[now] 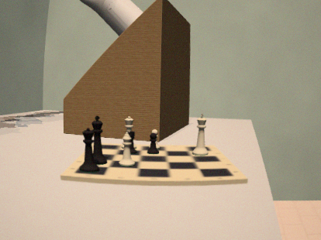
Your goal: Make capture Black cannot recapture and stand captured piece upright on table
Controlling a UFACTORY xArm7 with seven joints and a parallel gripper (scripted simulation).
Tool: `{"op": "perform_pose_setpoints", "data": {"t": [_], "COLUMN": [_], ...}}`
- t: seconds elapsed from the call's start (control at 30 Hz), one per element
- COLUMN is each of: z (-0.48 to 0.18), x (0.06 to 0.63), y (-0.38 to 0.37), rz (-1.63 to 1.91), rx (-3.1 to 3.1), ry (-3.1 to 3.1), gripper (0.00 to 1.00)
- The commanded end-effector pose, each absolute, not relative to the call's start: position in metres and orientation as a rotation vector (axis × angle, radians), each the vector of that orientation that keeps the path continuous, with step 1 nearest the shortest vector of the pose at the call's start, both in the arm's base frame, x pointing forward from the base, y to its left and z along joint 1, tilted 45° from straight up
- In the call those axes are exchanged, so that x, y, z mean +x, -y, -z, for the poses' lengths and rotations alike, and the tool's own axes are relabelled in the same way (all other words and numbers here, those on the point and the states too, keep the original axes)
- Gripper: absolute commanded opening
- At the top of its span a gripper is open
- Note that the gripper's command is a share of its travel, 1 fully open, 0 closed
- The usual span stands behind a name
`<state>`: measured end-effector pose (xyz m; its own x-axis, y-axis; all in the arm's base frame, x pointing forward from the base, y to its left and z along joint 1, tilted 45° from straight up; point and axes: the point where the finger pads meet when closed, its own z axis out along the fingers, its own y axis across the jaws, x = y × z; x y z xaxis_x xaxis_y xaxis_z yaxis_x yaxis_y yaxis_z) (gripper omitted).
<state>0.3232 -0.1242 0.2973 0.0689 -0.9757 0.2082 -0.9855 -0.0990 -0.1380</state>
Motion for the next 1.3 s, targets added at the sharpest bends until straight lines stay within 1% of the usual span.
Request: {"op": "perform_pose_setpoints", "data": {"t": [0.0,0.3,0.5,0.57,0.63,0.7,0.87,0.93,1.03,1.13,1.2,1.27], "z": [-0.299,-0.295,-0.291,-0.291,-0.286,-0.286,-0.277,-0.277,-0.269,-0.269,-0.260,-0.260], "x": [0.329,0.350,0.362,0.362,0.370,0.370,0.383,0.383,0.391,0.391,0.399,0.399], "y": [0.126,0.142,0.153,0.153,0.161,0.161,0.176,0.176,0.187,0.187,0.198,0.198], "rz": [-0.370,-0.258,-0.188,-0.188,-0.136,-0.136,-0.059,-0.059,-0.012,-0.012,0.028,0.028], "rx": [2.195,1.771,1.480,1.480,1.249,1.249,0.856,0.856,0.571,0.571,0.279,0.279], "ry": [2.183,2.628,2.828,2.828,2.946,2.946,3.081,3.081,3.136,3.136,3.158,3.158], "gripper": [1.00,1.00,1.00,1.00,1.00,1.00,1.00,1.00,1.00,1.00,1.00,1.00]}}
